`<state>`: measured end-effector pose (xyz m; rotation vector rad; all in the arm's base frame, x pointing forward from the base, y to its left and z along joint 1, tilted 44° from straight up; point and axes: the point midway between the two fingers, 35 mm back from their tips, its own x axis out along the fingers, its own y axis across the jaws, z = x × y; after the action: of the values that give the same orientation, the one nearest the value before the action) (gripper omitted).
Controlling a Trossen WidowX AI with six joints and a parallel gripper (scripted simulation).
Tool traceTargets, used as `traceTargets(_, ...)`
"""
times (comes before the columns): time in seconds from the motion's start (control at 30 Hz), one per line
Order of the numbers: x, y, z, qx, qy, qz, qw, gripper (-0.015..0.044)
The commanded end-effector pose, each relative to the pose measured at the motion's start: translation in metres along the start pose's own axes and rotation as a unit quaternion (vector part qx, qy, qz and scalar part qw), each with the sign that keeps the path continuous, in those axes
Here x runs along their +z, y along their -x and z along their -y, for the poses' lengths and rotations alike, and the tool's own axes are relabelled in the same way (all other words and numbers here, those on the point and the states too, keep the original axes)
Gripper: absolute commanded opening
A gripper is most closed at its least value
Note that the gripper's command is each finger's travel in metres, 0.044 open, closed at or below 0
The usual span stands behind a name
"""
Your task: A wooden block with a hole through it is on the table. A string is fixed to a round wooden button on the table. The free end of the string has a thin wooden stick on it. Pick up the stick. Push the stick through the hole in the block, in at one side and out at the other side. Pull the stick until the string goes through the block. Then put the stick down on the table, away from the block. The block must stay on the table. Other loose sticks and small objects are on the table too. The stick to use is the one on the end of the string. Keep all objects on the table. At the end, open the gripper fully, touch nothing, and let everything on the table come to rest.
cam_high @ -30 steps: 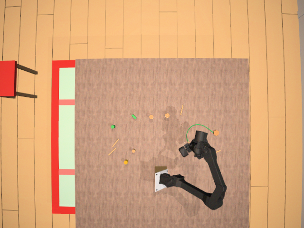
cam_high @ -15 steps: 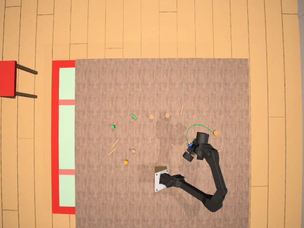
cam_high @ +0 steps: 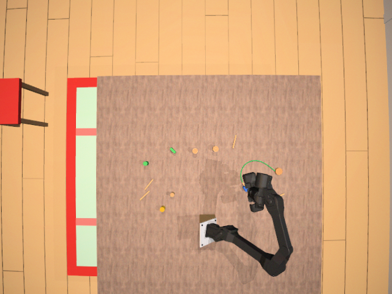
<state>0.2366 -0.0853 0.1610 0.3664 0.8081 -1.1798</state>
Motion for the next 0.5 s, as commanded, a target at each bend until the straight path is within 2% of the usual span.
traceTargets(0.0, 0.005, 0.002, 0.017, 0.002, 0.385, 0.001, 0.923, 0.0124)
traceTargets(0.23, 0.007, 0.002, 0.025, 0.001, 0.562, 0.002, 0.827, 0.0124)
traceTargets(0.47, 0.009, 0.003, 0.031, -0.001, 0.717, 0.002, 0.697, 0.0124)
